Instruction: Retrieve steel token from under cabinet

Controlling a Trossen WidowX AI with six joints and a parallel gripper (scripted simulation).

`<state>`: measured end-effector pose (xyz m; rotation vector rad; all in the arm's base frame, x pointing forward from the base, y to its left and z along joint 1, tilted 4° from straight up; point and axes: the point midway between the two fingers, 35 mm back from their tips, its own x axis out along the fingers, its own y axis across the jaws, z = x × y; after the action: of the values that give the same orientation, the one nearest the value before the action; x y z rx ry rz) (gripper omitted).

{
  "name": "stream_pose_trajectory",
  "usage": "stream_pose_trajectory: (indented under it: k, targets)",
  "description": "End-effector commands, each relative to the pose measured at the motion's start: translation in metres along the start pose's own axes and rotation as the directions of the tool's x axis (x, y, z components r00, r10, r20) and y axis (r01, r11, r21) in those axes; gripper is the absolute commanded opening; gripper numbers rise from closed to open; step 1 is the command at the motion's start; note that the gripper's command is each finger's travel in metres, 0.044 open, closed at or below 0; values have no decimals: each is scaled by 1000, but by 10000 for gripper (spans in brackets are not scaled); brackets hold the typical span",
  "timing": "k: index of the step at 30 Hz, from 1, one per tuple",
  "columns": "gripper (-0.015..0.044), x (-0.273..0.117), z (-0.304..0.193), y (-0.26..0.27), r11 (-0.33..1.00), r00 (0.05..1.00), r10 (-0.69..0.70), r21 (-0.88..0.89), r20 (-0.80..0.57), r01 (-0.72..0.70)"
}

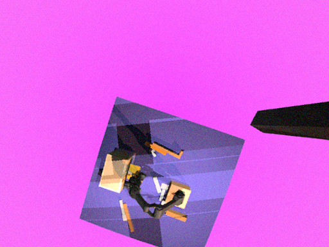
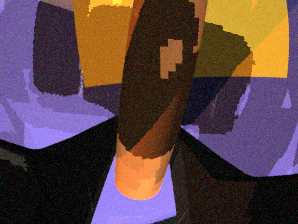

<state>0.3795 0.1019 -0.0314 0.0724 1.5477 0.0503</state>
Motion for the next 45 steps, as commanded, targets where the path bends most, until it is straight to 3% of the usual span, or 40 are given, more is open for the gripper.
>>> stream_pose_trajectory:
  k: [1, 45]
  targets:
    - [0, 1, -1, -3, 1000, 1000, -9, 2, 3, 9]
    - [0, 1, -45, -1, 1000, 1000, -9, 2, -1, 9]
